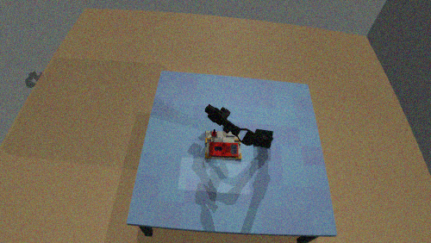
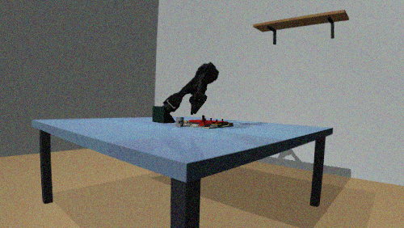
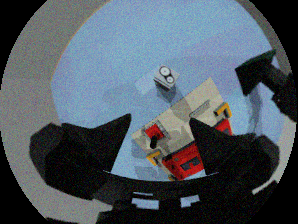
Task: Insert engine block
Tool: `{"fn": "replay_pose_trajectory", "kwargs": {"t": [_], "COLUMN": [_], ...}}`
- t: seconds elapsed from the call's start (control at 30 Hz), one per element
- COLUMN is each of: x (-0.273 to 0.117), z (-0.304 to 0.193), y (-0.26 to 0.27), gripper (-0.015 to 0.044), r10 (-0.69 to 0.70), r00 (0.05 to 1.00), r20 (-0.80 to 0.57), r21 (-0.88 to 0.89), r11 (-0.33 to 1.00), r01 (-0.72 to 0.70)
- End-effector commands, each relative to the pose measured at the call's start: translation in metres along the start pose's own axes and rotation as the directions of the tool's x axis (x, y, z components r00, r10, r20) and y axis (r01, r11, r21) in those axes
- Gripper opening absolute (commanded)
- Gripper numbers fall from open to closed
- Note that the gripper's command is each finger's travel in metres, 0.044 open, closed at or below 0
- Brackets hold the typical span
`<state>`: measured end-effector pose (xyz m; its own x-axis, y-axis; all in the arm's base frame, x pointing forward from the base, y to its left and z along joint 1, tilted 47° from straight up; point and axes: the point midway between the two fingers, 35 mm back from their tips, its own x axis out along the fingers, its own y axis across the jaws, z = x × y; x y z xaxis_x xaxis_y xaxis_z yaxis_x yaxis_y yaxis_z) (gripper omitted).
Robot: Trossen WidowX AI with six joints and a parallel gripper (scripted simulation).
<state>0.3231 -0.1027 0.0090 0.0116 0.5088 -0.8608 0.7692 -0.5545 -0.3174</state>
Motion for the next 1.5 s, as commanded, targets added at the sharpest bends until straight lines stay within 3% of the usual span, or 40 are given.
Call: {"fn": "replay_pose_trajectory", "kwargs": {"t": [0.0, 0.43, 1.47], "x": [0.002, 0.005, 0.046], "z": [0.021, 0.077, 0.066], "y": [0.001, 0.001, -0.002], "gripper": [0.044, 0.044, 0.044], "r10": [-0.04, -0.091, -0.091], "r00": [0.998, 0.961, 0.96], "r20": [-0.057, -0.261, -0.265], "r21": [0.123, 0.438, 0.441], "r11": [0.991, 0.876, 0.874], "r01": [0.046, 0.202, 0.205]}}
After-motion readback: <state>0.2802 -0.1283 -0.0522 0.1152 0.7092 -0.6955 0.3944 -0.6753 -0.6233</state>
